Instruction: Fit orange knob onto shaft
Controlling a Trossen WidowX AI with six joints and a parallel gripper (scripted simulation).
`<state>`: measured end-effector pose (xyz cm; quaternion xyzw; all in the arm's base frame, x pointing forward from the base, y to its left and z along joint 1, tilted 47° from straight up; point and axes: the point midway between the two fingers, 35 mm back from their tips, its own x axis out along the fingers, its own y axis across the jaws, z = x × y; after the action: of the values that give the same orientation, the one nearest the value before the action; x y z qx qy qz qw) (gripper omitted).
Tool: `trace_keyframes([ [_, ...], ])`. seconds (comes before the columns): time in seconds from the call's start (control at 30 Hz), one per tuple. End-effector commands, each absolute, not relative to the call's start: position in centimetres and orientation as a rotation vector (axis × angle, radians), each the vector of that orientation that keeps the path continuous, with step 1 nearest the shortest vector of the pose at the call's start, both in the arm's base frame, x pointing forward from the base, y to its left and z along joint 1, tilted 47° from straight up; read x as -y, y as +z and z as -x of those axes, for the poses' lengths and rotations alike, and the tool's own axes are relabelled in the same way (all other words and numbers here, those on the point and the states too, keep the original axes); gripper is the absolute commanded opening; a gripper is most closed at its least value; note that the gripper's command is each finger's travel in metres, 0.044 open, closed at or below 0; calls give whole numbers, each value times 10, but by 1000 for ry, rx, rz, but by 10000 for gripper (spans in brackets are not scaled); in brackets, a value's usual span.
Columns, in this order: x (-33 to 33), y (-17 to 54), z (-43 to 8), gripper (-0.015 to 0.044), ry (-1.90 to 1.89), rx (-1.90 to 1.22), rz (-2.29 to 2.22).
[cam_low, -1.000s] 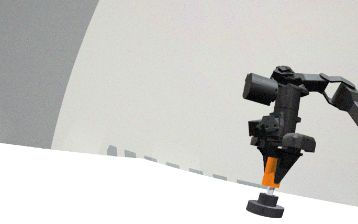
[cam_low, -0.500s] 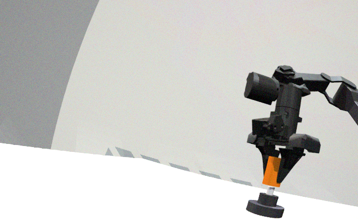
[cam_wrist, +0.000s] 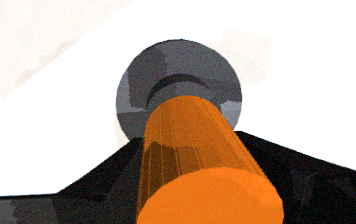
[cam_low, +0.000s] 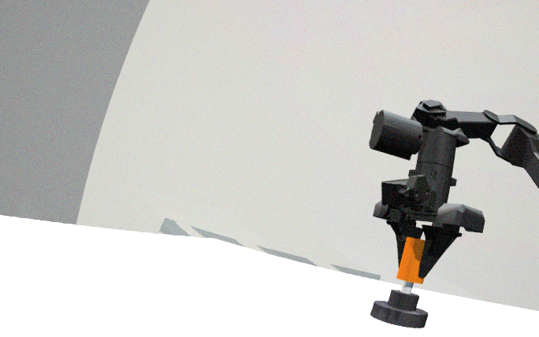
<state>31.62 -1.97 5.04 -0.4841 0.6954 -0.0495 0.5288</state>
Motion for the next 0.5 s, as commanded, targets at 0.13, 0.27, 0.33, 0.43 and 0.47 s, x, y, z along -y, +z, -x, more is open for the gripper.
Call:
trace_keyframes([
  [0.13, 18, 52, -317, 0, -113, -1661, 1161],
  [0.27, 16, 54, -318, 0, -106, -1663, 1168],
  [0.33, 16, 54, -318, 0, -69, -1673, 1201],
  [0.43, 16, 55, -319, 0, 27, -1696, 1286],
  [0.47, 16, 55, -320, 0, 53, -1702, 1309],
])
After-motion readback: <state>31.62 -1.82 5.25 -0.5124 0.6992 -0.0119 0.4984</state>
